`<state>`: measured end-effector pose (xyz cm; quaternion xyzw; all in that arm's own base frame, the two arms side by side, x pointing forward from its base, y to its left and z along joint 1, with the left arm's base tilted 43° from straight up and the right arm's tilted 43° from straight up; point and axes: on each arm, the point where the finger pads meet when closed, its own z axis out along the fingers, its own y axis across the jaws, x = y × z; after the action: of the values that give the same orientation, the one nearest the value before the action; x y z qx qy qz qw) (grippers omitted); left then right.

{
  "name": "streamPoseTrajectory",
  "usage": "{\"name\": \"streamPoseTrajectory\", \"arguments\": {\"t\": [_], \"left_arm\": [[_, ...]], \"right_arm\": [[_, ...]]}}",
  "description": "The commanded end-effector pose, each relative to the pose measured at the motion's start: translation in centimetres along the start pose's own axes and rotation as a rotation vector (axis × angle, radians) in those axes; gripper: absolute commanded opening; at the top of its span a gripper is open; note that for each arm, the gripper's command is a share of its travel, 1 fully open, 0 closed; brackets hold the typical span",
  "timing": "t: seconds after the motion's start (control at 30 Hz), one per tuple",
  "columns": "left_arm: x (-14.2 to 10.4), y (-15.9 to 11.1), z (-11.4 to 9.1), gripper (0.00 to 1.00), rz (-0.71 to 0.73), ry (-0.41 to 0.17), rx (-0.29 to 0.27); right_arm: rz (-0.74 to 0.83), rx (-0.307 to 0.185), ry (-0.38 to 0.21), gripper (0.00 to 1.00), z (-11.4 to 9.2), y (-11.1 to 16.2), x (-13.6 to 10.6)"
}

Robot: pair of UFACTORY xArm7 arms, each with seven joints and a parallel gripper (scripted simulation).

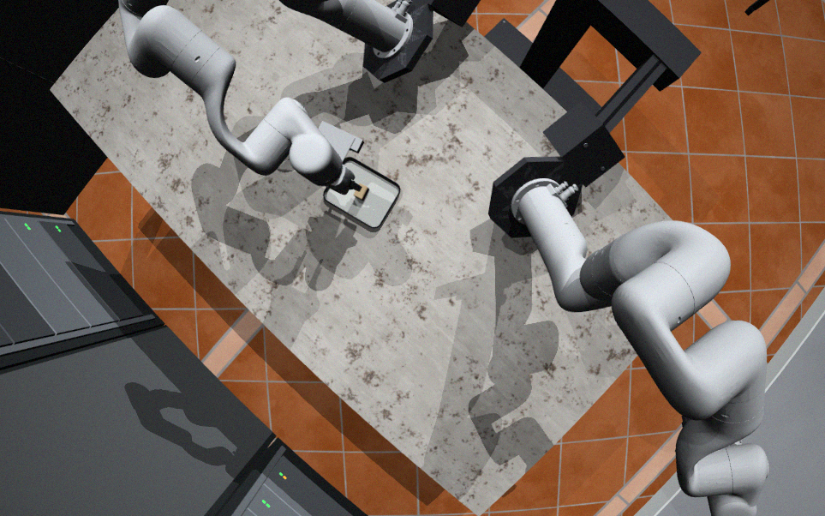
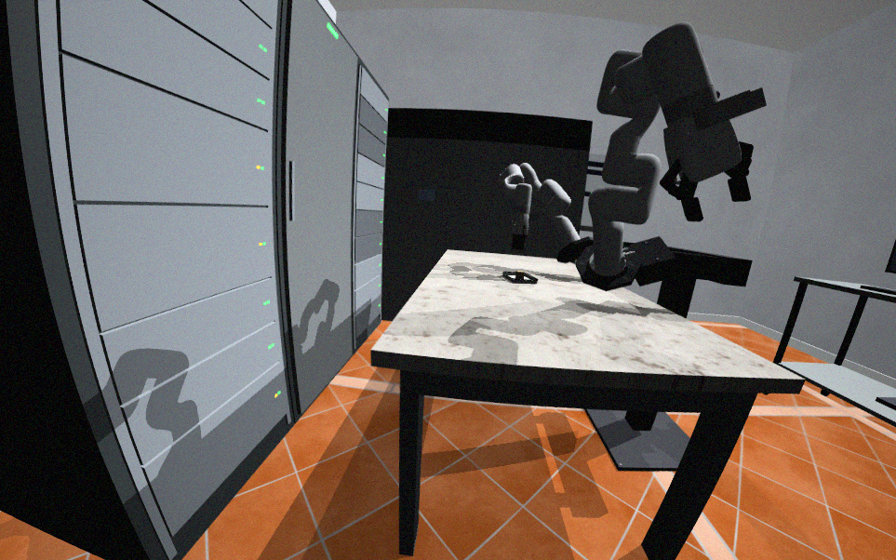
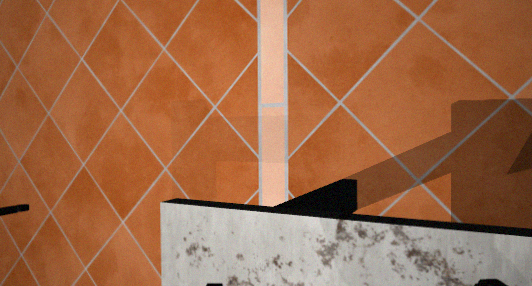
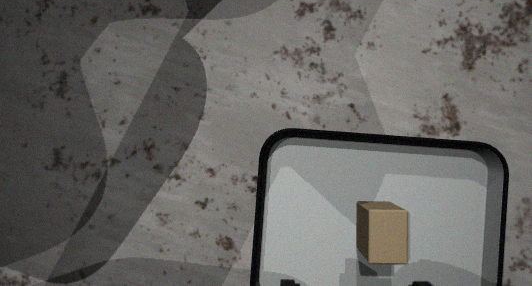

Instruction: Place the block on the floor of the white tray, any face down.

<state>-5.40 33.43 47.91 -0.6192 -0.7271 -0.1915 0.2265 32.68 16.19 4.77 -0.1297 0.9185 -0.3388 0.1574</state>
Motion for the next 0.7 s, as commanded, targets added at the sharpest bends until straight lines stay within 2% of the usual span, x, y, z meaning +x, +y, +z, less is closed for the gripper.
{"name": "streamPoseTrajectory", "arguments": {"t": [0.0, 0.33, 0.4, 0.43, 0.47, 0.6, 0.67], "left_arm": [[0.1, -0.1, -0.1, 1.0, -0.002, 0.003, -0.001], [0.1, -0.1, -0.1, 1.0, -0.002, 0.003, -0.001], [0.1, -0.1, -0.1, 1.0, -0.002, 0.003, -0.001], [0.1, -0.1, -0.1, 1.0, -0.002, 0.003, -0.001], [0.1, -0.1, -0.1, 1.0, -0.002, 0.003, -0.001], [0.1, -0.1, -0.1, 1.0, -0.002, 0.003, -0.001], [0.1, -0.1, -0.1, 1.0, -0.002, 0.003, -0.001]], "right_arm": [[-0.001, -0.011, -0.003, 0.47, -0.8, -6.8, -1.4], [-0.001, -0.013, -0.004, 0.47, -1.7, -17.4, -3.3], [-0.001, -0.013, -0.004, 0.47, -1.7, -17.4, -3.3], [-0.001, -0.012, -0.004, 0.47, -1.9, -20.0, -3.9], [-0.001, -0.012, -0.004, 0.47, -2.0, -21.5, -4.1], [-0.001, -0.011, -0.004, 0.47, -2.3, -25.3, -4.8], [-0.001, -0.011, -0.004, 0.47, -2.4, -26.2, -4.9]]}}
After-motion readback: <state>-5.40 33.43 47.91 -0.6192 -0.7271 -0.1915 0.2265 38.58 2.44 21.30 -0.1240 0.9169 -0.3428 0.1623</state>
